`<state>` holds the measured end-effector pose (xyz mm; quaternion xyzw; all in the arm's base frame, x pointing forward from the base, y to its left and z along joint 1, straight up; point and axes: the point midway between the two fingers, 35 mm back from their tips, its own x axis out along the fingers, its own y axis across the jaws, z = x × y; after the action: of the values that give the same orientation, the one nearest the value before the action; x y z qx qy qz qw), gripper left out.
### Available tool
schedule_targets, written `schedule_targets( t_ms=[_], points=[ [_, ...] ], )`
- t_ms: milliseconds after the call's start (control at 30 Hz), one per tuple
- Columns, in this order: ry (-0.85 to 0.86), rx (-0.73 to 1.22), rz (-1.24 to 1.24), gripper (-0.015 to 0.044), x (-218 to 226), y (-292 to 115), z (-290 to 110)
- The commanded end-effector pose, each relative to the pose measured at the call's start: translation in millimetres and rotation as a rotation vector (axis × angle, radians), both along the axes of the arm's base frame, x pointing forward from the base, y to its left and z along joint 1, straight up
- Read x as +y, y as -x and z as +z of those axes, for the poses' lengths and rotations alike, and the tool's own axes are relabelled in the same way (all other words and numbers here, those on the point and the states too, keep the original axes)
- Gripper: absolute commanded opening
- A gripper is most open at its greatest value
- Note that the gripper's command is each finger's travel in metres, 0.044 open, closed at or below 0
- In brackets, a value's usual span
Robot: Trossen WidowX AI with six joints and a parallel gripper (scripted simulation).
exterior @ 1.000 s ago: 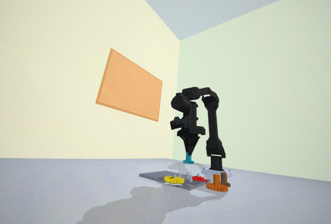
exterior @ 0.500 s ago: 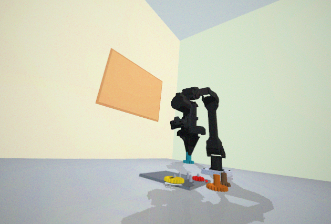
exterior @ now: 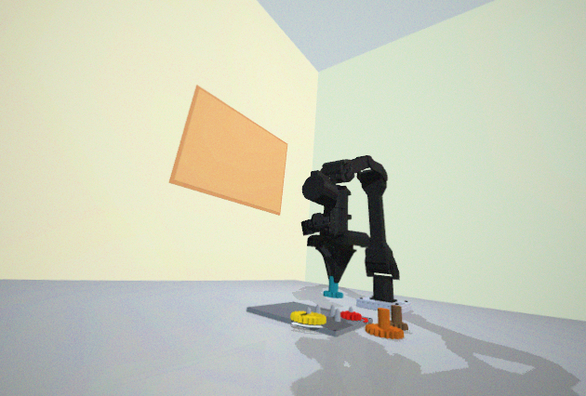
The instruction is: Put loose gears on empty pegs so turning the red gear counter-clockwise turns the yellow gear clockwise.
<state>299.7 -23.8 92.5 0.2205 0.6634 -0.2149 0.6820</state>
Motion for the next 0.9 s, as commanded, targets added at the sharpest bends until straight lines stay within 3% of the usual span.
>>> schedule_targets(
  t_ms=[0,633,867],
  points=[
    [0.004,0.006,0.004,0.0000,-1,1,-8],
    [-0.007,0.006,-0.415,0.0000,-1,0,-30],
    [-0.006,0.006,-0.389,0.0000,-1,0,-29]
  ],
)
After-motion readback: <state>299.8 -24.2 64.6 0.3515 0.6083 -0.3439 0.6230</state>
